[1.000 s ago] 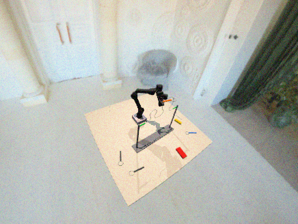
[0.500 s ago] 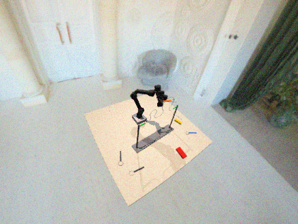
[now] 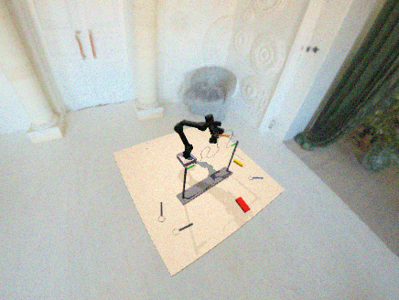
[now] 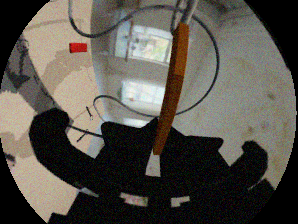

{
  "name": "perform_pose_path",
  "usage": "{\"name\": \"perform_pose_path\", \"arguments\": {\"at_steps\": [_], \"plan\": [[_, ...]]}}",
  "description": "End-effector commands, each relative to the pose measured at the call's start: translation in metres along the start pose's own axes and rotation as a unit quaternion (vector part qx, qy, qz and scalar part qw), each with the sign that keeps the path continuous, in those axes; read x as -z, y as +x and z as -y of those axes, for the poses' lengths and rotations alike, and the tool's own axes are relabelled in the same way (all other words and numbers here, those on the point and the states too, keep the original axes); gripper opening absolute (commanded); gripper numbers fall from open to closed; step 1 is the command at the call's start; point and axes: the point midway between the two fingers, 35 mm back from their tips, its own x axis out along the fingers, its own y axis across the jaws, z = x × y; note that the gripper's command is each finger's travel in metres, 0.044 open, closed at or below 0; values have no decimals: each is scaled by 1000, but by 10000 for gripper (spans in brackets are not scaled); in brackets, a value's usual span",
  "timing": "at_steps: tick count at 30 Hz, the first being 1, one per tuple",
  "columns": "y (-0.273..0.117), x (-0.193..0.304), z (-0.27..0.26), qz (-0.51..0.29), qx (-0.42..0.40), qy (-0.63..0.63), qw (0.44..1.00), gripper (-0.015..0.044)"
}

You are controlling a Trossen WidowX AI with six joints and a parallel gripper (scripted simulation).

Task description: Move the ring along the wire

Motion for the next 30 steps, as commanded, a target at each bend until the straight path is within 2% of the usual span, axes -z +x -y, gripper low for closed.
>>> {"name": "perform_pose_path", "arguments": {"at_steps": [1, 30], "plan": [[0, 0, 2, 4, 12, -22, 1000, -150], [0, -3, 13, 22, 99, -175, 979, -150]]}}
